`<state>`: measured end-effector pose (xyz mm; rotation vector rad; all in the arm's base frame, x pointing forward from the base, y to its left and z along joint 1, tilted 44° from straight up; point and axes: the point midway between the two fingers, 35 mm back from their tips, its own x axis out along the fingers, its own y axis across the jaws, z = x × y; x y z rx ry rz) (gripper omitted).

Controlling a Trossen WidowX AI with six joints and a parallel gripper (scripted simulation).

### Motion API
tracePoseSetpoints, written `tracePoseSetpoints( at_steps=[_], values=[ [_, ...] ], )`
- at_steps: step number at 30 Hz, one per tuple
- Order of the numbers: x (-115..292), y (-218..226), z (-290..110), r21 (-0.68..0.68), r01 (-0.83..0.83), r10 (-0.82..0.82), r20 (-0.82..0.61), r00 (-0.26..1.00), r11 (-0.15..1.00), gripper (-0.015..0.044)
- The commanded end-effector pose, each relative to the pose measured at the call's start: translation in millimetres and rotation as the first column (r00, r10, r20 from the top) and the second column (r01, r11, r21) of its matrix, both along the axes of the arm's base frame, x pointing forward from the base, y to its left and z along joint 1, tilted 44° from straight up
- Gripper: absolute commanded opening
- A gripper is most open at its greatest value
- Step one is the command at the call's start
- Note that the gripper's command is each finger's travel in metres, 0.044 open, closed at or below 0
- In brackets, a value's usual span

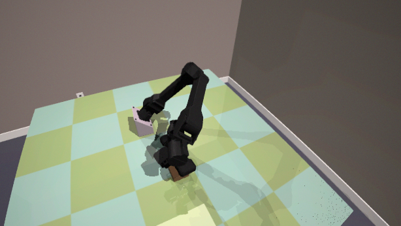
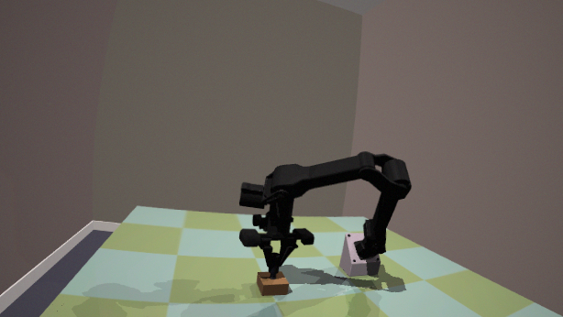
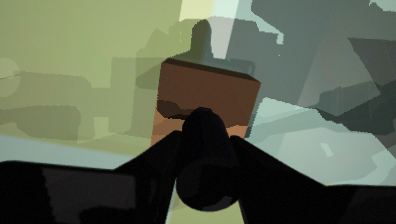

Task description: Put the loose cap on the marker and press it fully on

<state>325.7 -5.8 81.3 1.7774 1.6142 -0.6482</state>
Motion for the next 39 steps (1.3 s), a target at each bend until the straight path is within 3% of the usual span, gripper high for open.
tracePoseSetpoints(
  at_steps=[1, 11, 28, 35, 38, 39],
  values=[
    [0, 2, -2, 0.005, 0.001, -0.001, -0.003, 1.000, 1.000, 0.0000],
    [0, 2, -2, 0.005, 0.001, -0.001, -0.003, 1.000, 1.000, 0.0000],
    [-1, 1, -2, 0.002, -0.001, 0.001, -0.002, 1.000, 1.000, 0.0440],
    [-9, -48, 51, -0.001, 0.000, 0.000, -0.003, 1.000, 1.000, 0.0440],
    [-10, -49, 52, 0.000, -0.001, 0.001, -0.003, 1.000, 1.000, 0.0440],
    [-10, -49, 52, -0.002, -0.012, 0.012, 0.008, 1.000, 1.000, 0.0414]
  ],
)
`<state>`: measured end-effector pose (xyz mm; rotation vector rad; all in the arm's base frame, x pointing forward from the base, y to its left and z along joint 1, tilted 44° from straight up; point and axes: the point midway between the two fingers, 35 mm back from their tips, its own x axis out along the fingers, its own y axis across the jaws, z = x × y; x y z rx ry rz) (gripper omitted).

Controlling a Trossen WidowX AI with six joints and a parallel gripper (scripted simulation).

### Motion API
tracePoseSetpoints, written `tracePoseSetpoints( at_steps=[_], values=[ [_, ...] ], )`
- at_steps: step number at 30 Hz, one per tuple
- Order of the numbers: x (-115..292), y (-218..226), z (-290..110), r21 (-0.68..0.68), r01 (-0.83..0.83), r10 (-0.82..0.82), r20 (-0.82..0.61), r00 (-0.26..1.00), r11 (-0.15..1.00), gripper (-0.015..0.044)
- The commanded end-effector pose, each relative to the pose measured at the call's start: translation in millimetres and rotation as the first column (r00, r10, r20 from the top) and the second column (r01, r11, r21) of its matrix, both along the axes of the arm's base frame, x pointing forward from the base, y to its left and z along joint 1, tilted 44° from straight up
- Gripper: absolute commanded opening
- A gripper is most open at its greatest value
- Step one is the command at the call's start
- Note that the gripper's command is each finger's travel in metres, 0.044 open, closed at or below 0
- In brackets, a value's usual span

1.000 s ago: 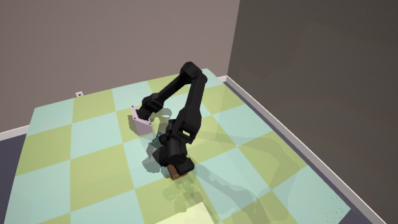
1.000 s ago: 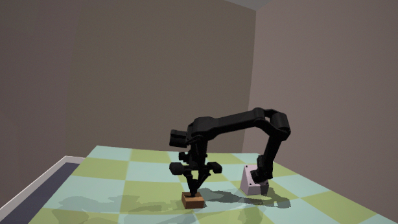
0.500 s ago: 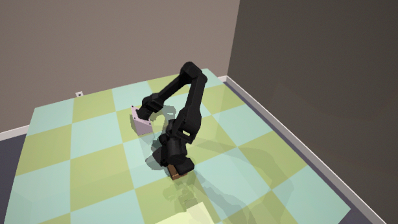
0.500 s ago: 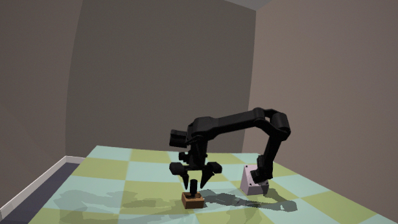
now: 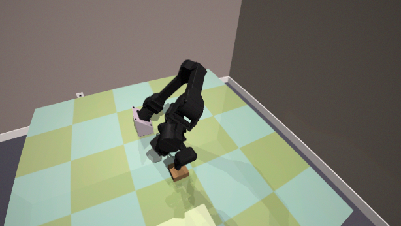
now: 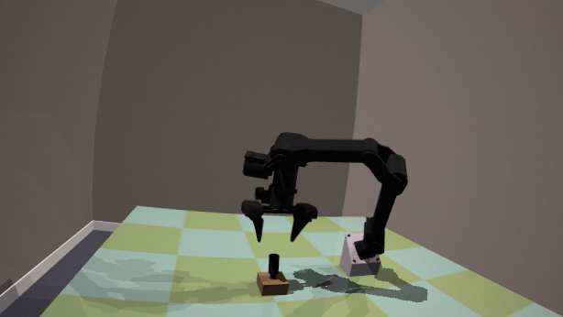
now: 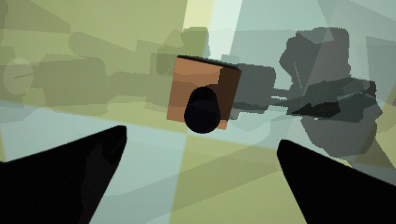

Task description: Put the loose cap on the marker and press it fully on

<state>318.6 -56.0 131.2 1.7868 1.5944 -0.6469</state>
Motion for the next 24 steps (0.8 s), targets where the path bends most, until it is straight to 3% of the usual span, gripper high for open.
tracePoseSetpoints(
  at_steps=[1, 4, 7, 12, 16, 24],
  values=[
    [-2.3, 1.0, 2.2, -0.005, -0.061, 0.061, 0.030, 0.998, 0.998, 0.0388],
    [-1.5, 2.2, 0.9, -0.068, -0.256, 0.265, 0.209, 0.941, 0.964, 0.0309],
    [-0.6, 3.5, -0.5, -0.171, -0.434, 0.466, 0.373, 0.802, 0.884, 0.0230],
    [0.8, 5.6, -2.8, -0.400, -0.625, 0.721, 0.548, 0.424, 0.671, 0.0099],
    [1.7, 7.0, -4.4, -0.566, -0.657, 0.808, 0.578, 0.113, 0.497, 0.0000],
    [1.8, 7.1, -4.5, -0.575, -0.657, 0.811, 0.577, 0.097, 0.488, 0.0000]
  ],
)
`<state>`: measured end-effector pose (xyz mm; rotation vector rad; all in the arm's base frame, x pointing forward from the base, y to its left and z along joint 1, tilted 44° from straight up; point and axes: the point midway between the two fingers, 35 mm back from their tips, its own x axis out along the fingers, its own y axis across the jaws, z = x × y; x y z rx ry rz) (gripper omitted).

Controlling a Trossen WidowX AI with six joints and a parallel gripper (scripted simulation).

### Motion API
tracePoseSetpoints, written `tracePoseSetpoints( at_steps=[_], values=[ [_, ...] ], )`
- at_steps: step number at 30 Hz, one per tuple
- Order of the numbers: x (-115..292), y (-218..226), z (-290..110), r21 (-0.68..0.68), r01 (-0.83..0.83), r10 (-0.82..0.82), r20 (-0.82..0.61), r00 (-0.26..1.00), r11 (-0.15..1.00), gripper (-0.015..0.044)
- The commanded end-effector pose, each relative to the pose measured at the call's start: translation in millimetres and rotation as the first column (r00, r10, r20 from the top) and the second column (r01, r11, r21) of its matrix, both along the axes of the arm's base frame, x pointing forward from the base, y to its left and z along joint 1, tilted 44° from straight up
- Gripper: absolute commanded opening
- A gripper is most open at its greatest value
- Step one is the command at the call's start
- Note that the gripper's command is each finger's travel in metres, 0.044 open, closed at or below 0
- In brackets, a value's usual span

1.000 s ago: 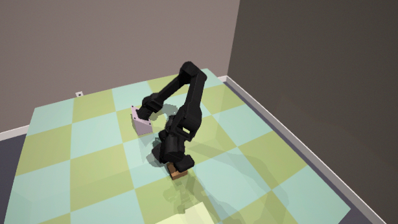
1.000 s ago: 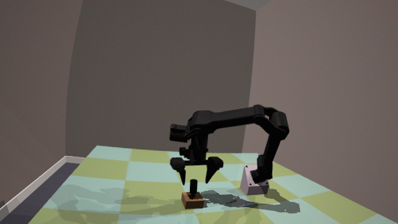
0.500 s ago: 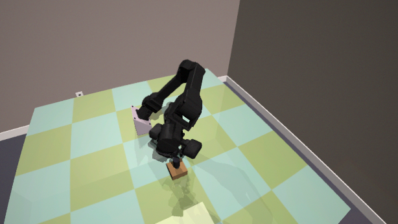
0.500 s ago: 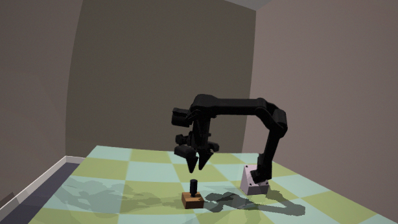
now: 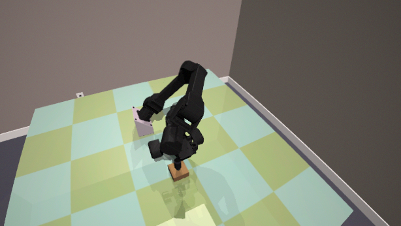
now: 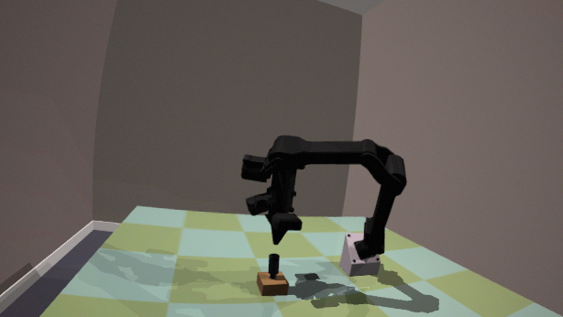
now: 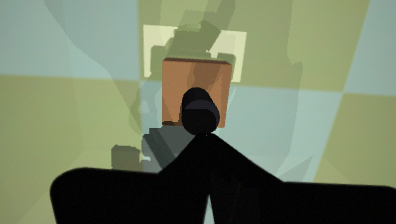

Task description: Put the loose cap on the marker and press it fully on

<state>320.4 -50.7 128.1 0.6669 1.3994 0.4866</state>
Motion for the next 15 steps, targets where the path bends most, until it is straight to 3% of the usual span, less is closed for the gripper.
tracePoseSetpoints(
  at_steps=[1, 15],
  values=[
    [0.0, 1.8, -1.4, -0.002, -0.039, 0.039, 0.032, 0.999, 0.999, 0.0000],
    [1.7, 10.9, -11.1, -0.002, -0.039, 0.039, 0.033, 0.999, 0.999, 0.0000]
  ],
)
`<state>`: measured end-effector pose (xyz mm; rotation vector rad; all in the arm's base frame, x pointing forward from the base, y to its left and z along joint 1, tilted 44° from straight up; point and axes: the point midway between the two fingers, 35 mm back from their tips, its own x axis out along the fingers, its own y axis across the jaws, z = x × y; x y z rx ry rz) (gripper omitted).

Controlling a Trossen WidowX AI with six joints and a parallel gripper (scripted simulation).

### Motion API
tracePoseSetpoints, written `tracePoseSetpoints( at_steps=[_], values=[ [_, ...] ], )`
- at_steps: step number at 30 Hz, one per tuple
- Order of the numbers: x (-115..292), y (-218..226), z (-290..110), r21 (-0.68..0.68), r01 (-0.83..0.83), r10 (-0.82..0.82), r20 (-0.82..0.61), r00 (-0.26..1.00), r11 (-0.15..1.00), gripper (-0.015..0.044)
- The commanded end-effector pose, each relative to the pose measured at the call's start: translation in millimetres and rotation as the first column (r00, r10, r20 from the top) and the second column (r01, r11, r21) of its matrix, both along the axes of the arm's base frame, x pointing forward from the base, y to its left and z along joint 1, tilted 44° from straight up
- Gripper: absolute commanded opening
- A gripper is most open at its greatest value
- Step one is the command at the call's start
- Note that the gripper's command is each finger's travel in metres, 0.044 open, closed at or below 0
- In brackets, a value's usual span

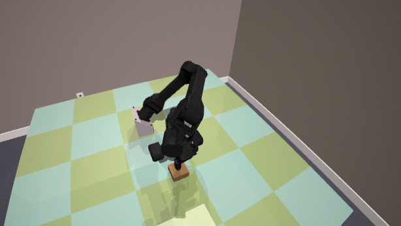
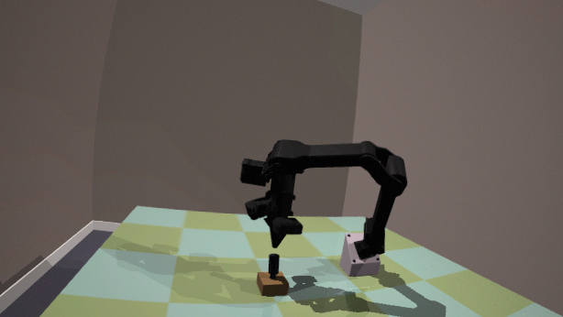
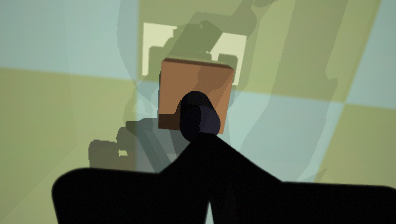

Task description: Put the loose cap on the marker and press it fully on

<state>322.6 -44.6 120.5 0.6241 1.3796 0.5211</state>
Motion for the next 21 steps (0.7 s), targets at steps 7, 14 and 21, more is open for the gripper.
tracePoseSetpoints(
  at_steps=[7, 14, 21],
  values=[
    [1, 12, -11, 0.006, -0.002, 0.002, -0.005, 1.000, 1.000, 0.0000],
    [2, 18, -18, 0.006, -0.002, 0.002, -0.005, 1.000, 1.000, 0.0000],
    [3, 23, -23, 0.006, -0.002, 0.002, -0.004, 1.000, 1.000, 0.0000]
  ],
)
